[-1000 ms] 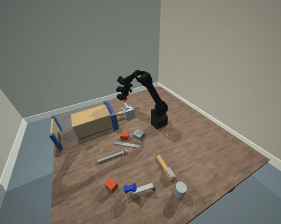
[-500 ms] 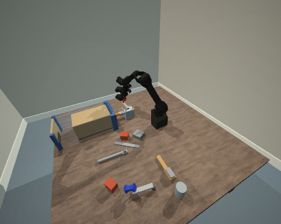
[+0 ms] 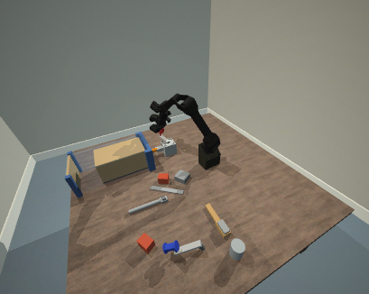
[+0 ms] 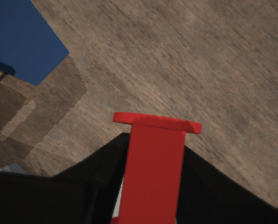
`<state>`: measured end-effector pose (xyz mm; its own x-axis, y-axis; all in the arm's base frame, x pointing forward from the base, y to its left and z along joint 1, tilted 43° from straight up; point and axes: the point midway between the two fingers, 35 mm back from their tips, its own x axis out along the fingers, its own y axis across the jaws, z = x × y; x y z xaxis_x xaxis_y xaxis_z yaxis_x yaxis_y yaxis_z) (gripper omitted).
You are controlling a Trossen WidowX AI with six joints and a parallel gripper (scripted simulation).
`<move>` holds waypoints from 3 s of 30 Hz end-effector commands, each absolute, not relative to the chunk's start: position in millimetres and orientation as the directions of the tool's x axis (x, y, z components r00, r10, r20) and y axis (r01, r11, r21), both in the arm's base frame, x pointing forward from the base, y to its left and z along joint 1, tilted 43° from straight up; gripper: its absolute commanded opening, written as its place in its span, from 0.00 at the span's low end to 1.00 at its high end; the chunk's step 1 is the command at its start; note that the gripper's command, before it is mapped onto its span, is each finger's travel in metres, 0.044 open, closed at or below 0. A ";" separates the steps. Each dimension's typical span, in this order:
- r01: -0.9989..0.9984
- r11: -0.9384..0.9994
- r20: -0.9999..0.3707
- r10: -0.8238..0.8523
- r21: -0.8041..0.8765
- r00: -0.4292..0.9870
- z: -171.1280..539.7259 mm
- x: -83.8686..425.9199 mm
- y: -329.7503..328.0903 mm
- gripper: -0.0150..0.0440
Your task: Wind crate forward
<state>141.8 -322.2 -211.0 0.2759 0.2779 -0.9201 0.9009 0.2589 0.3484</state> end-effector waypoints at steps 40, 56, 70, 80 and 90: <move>0.880 0.273 -0.905 0.291 0.390 0.311 -190.5 202.6 -305.2 0.25; 0.879 0.272 -0.904 0.293 0.391 0.311 -181.2 215.0 -296.4 0.25; 0.879 0.272 -0.904 0.294 0.392 0.312 -172.3 224.0 -287.4 0.25; 0.879 0.271 -0.903 0.295 0.392 0.312 -165.5 229.1 -280.3 0.25; 0.879 0.271 -0.903 0.296 0.393 0.312 -158.5 233.1 -272.7 0.25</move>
